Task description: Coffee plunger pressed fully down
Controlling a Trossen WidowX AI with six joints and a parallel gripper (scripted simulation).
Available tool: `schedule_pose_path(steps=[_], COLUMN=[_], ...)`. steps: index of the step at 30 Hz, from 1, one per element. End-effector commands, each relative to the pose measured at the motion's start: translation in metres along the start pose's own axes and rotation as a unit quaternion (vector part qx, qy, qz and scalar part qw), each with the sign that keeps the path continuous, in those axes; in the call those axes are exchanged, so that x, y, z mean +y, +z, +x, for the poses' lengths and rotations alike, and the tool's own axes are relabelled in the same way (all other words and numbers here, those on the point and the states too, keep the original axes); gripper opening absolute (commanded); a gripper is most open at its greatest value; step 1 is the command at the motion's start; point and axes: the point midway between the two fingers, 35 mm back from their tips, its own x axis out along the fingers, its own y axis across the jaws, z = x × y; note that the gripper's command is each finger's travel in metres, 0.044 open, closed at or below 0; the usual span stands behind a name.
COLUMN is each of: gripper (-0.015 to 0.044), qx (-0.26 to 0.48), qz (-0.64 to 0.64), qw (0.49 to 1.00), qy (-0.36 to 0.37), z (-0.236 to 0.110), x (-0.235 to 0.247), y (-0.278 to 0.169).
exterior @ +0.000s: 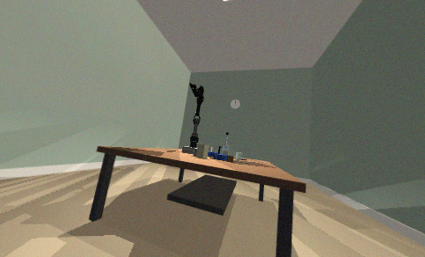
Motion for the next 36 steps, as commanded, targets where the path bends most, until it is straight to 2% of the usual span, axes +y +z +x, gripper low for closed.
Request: schedule_pose_path(steps=[1,4,9,17,22,27,36], gripper=[0.0426,0.0440,0.0440,0.0440,0.0440,0.0440,0.0440], qx=[-0.003,-0.027,-0.093,-0.166,-0.184,-0.183,-0.130], qz=[0.002,0.019,0.074,0.149,0.180,0.193,0.166], qw=[1.000,0.999,0.981,0.909,0.839,0.755,0.590], qy=[0.004,0.038,0.150,0.352,0.480,0.599,0.780], z=[0.001,0.005,0.006,-0.037,-0.090,-0.157,-0.289], x=[0.002,0.024,0.094,0.210,0.274,0.326,0.387], y=[0.001,0.011,0.041,0.083,0.097,0.099,0.064])
